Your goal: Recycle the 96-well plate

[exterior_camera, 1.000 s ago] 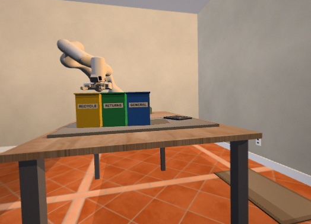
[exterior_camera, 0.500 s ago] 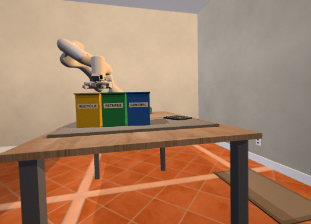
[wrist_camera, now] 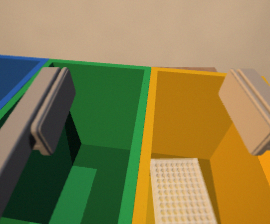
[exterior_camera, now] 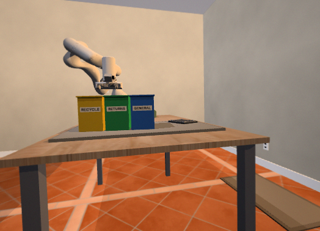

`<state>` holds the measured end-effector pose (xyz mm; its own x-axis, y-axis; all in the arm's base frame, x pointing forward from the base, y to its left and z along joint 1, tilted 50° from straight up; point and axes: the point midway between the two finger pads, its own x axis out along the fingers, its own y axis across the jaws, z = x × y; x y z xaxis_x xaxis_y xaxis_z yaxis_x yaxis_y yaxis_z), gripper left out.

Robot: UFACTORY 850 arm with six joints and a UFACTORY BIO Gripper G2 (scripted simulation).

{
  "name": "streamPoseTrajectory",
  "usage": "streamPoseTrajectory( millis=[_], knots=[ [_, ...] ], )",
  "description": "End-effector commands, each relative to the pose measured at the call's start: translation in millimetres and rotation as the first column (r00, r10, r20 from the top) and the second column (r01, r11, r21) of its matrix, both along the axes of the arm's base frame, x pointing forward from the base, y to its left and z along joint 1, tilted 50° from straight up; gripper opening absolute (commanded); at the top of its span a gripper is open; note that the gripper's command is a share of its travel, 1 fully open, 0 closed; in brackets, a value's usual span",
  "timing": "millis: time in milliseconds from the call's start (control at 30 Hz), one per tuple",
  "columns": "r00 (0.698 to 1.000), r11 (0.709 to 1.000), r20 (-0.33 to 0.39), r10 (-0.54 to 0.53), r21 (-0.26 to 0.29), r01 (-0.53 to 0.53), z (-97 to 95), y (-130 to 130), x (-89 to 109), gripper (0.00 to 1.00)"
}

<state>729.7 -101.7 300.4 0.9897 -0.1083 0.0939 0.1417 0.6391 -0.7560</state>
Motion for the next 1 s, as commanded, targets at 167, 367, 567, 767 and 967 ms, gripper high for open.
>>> streamPoseTrajectory(
  millis=[167, 367, 567, 767, 967],
  knots=[
    [1.000, 1.000, 0.002, 0.001, 0.000, -0.001, -21.1, 33.0, -9.7, 0.18],
    [1.000, 1.000, 0.002, 0.001, 0.000, -0.001, -37.4, 57.0, -17.2, 0.18],
    [1.000, 1.000, 0.002, 0.001, 0.000, -0.001, -53.8, 81.0, -24.6, 0.18],
    [1.000, 1.000, 0.002, 0.001, 0.000, -0.001, -64.7, 97.1, -29.6, 0.18],
    [1.000, 1.000, 0.002, 0.000, 0.000, -0.001, -81.0, 121.1, -37.1, 0.18]
  ],
)
